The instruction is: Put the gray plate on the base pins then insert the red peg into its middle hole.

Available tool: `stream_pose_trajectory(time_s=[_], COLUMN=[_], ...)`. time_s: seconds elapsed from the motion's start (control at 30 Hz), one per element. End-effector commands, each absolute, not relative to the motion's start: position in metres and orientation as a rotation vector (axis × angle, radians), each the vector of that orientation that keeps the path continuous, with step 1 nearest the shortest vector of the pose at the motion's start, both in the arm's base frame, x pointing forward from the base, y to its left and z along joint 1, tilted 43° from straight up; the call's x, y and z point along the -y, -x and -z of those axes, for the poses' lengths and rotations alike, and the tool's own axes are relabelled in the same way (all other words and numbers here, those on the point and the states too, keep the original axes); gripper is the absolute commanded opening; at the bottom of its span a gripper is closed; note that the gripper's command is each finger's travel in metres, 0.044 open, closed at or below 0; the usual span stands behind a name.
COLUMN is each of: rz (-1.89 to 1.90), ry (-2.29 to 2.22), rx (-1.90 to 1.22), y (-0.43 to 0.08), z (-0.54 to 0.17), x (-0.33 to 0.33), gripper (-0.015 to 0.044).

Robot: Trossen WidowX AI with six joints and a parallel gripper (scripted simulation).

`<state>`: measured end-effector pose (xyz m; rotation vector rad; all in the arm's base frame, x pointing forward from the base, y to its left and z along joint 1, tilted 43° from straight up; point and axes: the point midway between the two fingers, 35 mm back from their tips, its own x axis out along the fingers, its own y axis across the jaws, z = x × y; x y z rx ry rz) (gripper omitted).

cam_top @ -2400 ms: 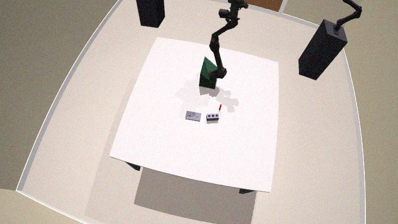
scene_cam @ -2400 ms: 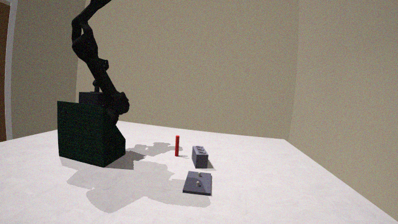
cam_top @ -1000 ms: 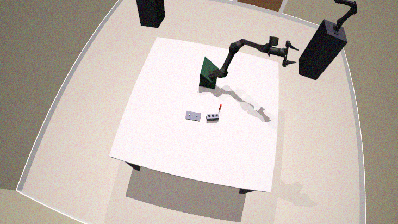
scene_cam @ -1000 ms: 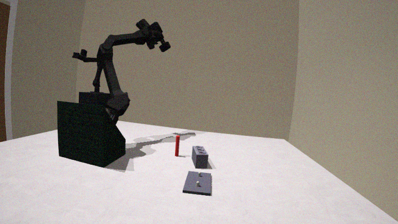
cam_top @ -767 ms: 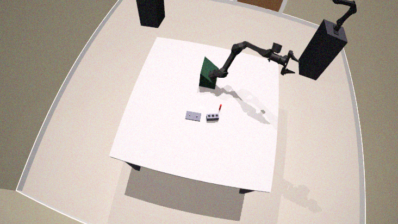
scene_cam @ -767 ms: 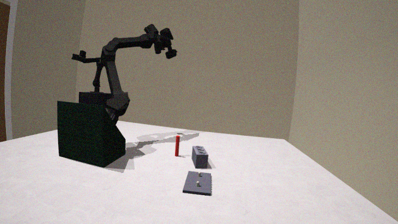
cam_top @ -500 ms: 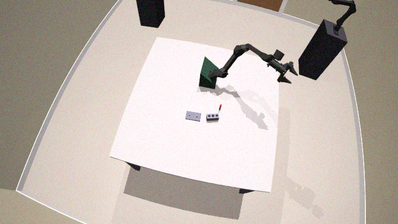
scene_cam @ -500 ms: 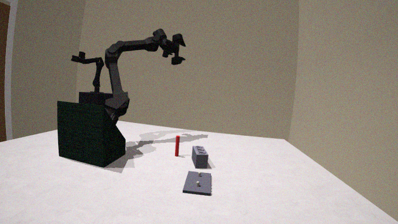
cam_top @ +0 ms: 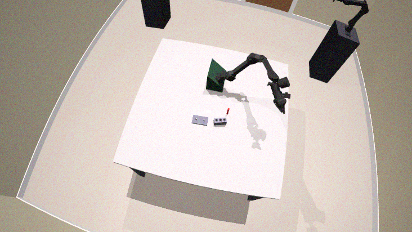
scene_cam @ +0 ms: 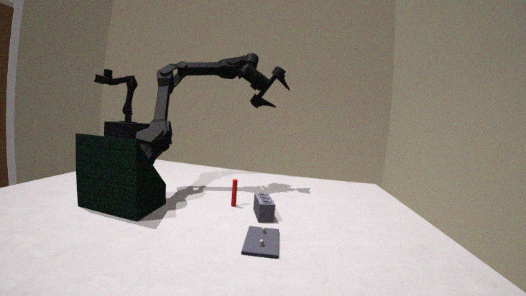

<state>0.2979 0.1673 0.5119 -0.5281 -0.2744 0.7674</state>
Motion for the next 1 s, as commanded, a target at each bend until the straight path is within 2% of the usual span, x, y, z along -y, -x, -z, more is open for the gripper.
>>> stream_pose_trajectory(time_s=[0.0,0.2,0.43,0.6,0.8,0.97], rz=[-0.791,-0.746,-0.523,-0.246,0.346,0.428], ry=[0.385,0.046,-0.447,-0.835,-1.414,-1.477], rx=[0.052,-0.400,-0.940,-1.295,-1.737,-1.779], y=[-0.329,-0.374,-0.395,-0.387,-0.348,-0.342], z=[-0.468,-0.377,-0.266,-0.196,-0.119,-0.112], x=[-0.162,-0.142,-0.103,-0.073,-0.035,-0.031], gripper=[0.0440,0.0440,0.0440,0.0440,0.0440,0.0440])
